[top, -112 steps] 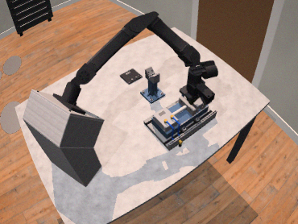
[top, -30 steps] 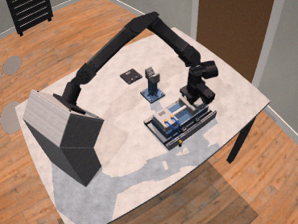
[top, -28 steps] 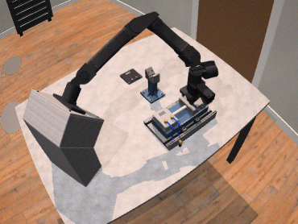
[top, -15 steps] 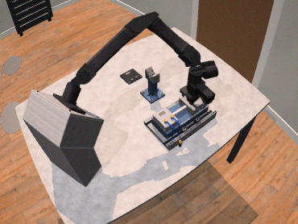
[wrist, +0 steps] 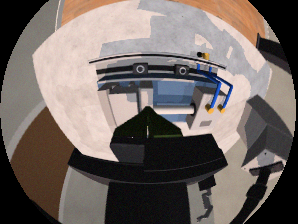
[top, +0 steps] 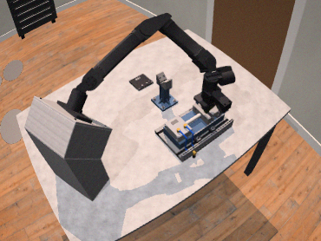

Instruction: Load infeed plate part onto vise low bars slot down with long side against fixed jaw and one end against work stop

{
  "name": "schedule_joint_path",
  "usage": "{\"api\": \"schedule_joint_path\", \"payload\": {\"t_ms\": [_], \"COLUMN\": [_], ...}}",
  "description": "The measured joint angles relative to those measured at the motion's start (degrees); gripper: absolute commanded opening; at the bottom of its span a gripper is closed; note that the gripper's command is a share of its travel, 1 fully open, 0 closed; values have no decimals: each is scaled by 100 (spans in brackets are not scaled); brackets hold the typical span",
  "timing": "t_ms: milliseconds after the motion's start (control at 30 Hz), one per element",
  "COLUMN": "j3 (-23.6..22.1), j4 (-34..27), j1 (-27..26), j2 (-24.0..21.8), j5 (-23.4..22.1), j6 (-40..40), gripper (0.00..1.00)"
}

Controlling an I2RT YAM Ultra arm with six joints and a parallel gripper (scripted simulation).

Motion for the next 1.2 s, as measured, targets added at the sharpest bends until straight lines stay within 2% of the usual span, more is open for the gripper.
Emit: {"api": "schedule_joint_path", "payload": {"t_ms": [1200], "j3": [0], "j4": [98], "j1": [61], "j2": [48], "j5": [37], "j6": [57], "gripper": [0]}}
